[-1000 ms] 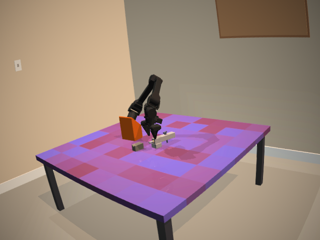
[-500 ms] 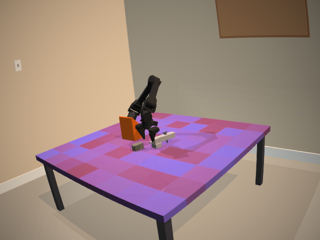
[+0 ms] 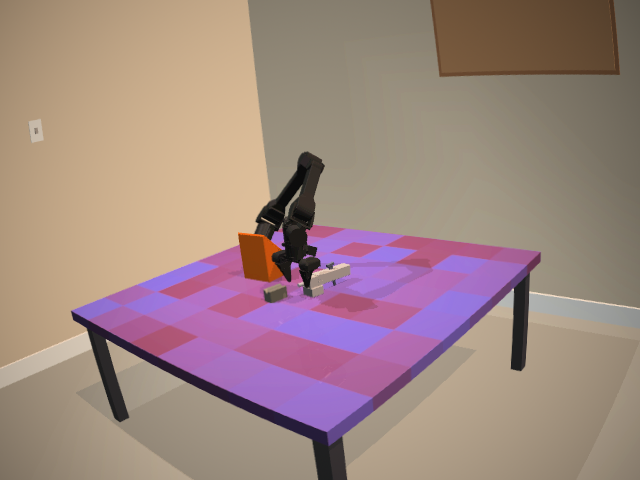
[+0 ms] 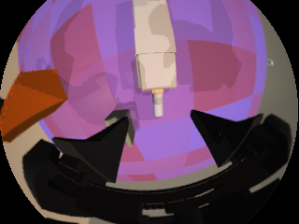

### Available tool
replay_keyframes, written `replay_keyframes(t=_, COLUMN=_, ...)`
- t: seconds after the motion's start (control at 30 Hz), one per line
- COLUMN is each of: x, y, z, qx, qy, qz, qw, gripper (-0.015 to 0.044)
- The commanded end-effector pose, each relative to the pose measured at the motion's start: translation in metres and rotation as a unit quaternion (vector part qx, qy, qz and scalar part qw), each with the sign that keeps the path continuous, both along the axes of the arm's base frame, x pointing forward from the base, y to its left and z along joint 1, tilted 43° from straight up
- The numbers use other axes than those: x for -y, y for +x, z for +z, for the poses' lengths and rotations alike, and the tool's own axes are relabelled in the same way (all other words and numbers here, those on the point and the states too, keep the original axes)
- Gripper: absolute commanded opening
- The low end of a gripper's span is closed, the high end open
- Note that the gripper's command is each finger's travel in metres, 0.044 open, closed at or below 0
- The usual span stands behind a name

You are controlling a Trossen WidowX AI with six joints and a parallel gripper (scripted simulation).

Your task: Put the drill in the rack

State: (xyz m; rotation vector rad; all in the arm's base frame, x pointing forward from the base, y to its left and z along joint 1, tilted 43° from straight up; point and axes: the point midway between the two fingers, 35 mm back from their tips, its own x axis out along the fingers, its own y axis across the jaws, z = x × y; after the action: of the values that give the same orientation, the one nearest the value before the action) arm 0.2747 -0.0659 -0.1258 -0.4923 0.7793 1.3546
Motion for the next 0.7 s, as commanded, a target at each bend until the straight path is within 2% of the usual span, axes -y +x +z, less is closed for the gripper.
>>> replay_keyframes(t=0.0, x=-0.006, y=0.000, z=-0.004, qx=-0.002, qy=0.002, qz=-0.003, qw=1.000, gripper=0.0440)
replay_keyframes(t=0.67, x=-0.034, y=0.001, z=-0.020, qx=-0.002, qy=0.005, qz=-0.002, qw=1.000, gripper=0.0440)
